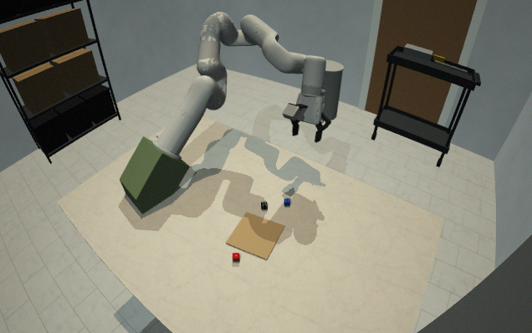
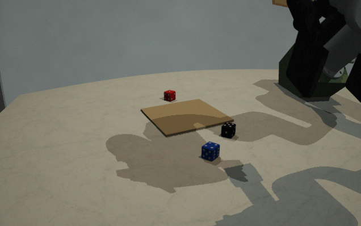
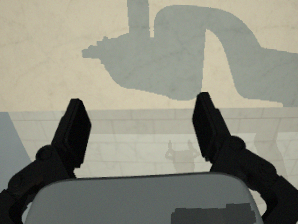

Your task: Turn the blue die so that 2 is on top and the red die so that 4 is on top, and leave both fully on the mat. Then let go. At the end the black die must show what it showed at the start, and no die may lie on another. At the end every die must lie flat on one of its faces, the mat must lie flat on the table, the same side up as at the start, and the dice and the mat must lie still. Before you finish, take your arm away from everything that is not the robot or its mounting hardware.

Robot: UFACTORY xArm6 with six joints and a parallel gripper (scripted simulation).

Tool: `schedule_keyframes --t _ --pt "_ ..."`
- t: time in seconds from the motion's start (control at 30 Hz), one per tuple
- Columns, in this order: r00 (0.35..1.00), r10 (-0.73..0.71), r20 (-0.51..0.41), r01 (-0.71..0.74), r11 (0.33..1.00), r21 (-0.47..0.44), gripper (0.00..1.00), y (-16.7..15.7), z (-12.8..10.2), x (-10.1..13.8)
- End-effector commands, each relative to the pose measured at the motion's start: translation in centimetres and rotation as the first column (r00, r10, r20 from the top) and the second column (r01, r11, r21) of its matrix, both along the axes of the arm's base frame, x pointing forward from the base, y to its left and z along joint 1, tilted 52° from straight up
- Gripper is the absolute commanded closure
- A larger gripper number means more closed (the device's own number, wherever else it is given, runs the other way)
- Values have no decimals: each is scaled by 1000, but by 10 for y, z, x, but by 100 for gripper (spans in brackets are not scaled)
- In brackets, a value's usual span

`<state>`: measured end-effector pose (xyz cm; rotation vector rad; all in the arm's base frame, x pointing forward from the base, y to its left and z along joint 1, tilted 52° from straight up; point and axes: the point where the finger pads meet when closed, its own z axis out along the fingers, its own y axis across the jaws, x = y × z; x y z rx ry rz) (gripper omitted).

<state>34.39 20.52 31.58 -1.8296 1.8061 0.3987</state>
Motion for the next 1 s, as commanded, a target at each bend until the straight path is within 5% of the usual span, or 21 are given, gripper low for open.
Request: schedule_keyframes --t 0.0,0.6,0.97 --pt "1000 -1 3 1 1000 1 0 0 1 1" --pt "1000 -6 -2 6 1000 1 0 -1 0 1" --pt "938 -251 -239 257 966 -6 0 -34 -43 40"
